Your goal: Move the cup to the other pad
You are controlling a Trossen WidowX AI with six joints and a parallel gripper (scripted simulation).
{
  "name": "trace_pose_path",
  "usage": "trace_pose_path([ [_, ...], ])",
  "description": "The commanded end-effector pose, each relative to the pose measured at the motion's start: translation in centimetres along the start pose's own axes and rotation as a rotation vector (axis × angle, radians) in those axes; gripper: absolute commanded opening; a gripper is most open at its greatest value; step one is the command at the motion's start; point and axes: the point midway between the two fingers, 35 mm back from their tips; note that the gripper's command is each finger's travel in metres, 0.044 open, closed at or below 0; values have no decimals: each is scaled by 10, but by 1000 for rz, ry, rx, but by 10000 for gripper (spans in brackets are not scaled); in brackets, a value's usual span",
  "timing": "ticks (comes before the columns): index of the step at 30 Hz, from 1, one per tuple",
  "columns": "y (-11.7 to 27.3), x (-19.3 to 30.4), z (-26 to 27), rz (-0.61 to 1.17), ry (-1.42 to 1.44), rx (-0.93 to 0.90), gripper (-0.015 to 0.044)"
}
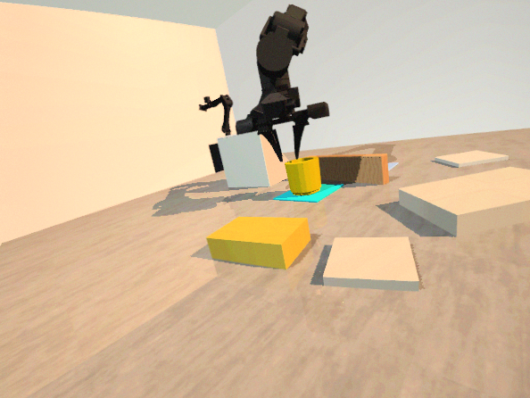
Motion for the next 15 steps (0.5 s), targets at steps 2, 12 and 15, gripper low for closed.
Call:
trace_pose_path([
  [2, 10, -1, 0, -5, 4, -2, 147],
  [12, 13, 1, 0, 0, -1, -1, 252],
  [15, 13, 1, 0, 0, -1, -1, 330],
])
Point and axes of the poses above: the point midway between the two fingers, 35 mm back from their tips, its own y axis back along the fingers, its own z axis across the jaws, x = y × z, and after that the axes turned 13 degrees about -y, right-handed
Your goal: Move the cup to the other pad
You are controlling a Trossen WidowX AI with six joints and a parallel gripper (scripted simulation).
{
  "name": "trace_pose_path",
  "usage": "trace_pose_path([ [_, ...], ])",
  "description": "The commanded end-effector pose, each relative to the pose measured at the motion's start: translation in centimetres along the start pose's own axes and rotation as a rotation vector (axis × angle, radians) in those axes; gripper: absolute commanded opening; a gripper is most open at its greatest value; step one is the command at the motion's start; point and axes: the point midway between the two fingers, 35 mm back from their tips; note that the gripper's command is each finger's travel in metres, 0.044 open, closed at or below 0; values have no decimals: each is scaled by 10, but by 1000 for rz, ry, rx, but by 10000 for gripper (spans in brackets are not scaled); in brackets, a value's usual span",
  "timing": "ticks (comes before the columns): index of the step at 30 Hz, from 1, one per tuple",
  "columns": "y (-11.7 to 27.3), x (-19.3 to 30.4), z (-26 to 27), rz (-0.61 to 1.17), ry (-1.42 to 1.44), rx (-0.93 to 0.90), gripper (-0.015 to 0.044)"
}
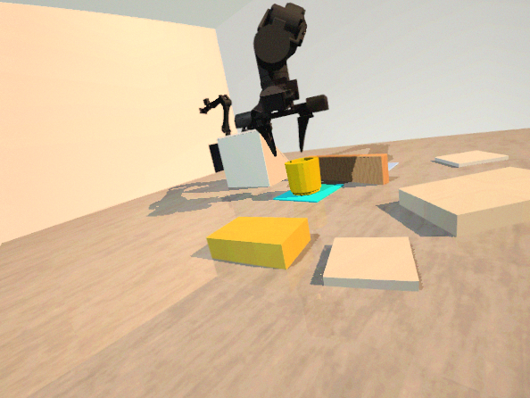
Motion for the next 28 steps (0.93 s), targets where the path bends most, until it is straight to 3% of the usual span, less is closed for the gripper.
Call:
trace_pose_path([
  [1, 0, 0, 0, -1, 0, 0, 356],
  [5, 6, -1, 1, -2, 1, 0, 440],
  [20, 62, 0, 2, -7, 4, 1, 440],
  [28, 61, 0, 3, -7, 0, -2, 440],
])
Point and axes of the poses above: the point midway between the two fingers, 35 mm back from their tips, its own y axis back along the fingers, its own z axis across the jaws, x = y × z, and after that the axes turned 13 degrees about -y, right-handed
